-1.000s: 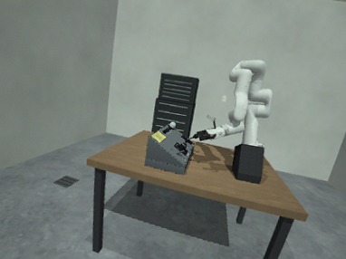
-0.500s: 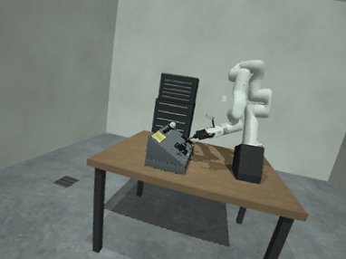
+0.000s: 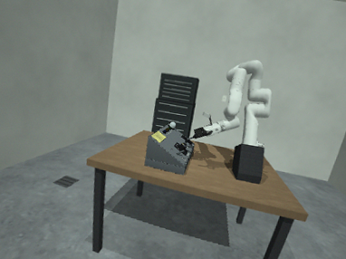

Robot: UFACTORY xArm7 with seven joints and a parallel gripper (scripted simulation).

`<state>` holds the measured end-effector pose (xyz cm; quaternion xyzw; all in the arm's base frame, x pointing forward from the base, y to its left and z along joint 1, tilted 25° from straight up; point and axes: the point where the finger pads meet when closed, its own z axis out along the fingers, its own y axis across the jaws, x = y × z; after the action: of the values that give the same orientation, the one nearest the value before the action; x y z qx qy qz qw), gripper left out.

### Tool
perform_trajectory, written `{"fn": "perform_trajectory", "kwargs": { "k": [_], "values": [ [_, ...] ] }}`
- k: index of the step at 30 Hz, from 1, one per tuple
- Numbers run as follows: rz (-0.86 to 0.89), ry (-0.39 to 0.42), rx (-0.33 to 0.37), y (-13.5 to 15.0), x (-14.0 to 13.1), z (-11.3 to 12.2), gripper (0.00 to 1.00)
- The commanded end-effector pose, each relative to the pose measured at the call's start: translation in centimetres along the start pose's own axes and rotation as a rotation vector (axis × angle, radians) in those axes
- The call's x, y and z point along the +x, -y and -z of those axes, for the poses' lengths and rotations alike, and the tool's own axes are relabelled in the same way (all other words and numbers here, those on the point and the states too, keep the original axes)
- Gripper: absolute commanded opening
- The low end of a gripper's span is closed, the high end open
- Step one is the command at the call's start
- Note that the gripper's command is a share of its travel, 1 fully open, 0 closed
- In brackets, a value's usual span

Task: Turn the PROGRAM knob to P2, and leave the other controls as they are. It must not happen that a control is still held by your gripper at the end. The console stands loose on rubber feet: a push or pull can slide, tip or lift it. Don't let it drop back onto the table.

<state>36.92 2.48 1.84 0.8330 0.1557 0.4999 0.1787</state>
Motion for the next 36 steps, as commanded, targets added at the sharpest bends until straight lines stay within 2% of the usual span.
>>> {"fn": "perform_trajectory", "kwargs": {
  "k": [1,3,19,20,35,36],
  "values": [
    [-0.001,-0.002,0.000,0.0,0.1,0.0,1.00],
    [0.002,0.034,0.006,-3.5,0.6,-0.3,1.00],
    [0.002,0.034,0.006,-3.5,0.6,-0.3,1.00],
    [0.007,0.049,0.010,-5.4,0.7,-0.1,1.00],
    [0.007,0.049,0.010,-5.4,0.7,-0.1,1.00],
    [0.015,0.061,0.014,-7.4,0.6,0.3,1.00]
  ]
}}
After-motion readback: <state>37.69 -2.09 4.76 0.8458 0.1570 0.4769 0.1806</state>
